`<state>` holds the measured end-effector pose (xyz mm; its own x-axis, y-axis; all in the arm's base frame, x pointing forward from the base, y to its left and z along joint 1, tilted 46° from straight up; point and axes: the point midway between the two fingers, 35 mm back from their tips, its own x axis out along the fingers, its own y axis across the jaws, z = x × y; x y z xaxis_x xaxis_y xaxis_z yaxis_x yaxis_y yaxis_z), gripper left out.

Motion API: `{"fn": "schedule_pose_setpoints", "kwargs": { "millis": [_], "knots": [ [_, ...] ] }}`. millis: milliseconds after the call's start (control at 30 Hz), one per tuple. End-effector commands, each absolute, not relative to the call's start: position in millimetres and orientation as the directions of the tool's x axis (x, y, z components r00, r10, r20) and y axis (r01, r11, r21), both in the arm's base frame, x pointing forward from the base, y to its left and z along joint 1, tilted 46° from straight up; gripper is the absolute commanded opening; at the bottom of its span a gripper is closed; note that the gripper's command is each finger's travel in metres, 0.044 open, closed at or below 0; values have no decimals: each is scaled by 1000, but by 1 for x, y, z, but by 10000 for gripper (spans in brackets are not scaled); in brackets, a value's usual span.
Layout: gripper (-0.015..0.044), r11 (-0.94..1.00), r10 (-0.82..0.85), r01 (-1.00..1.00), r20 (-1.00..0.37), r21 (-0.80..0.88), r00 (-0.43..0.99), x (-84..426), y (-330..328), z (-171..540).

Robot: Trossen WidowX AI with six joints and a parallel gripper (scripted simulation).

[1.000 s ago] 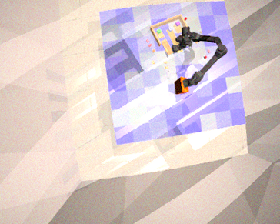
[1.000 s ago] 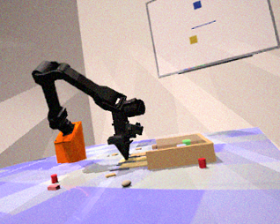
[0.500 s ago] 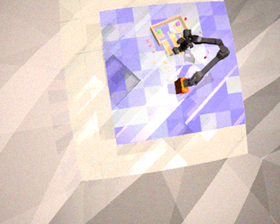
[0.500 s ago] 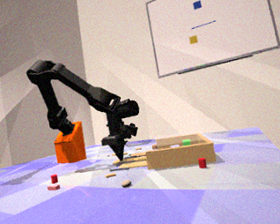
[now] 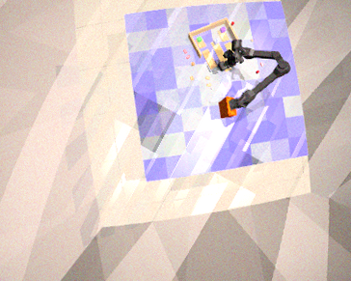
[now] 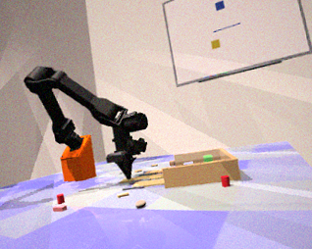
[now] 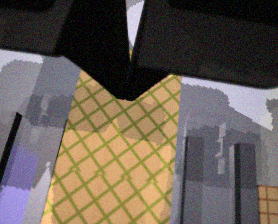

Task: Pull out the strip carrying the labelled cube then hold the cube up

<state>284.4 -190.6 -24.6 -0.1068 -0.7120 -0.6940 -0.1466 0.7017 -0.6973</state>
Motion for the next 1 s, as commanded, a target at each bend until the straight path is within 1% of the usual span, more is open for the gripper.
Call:
{"fn": "schedule_pose_setpoints", "kwargs": {
  "millis": [0, 967],
  "knots": [
    [0, 706, -708, -148, -694, -693, -129, 271, -194, -26],
    [0, 706, -708, -150, -694, -692, -130, 229, -195, -18]
  ]
}}
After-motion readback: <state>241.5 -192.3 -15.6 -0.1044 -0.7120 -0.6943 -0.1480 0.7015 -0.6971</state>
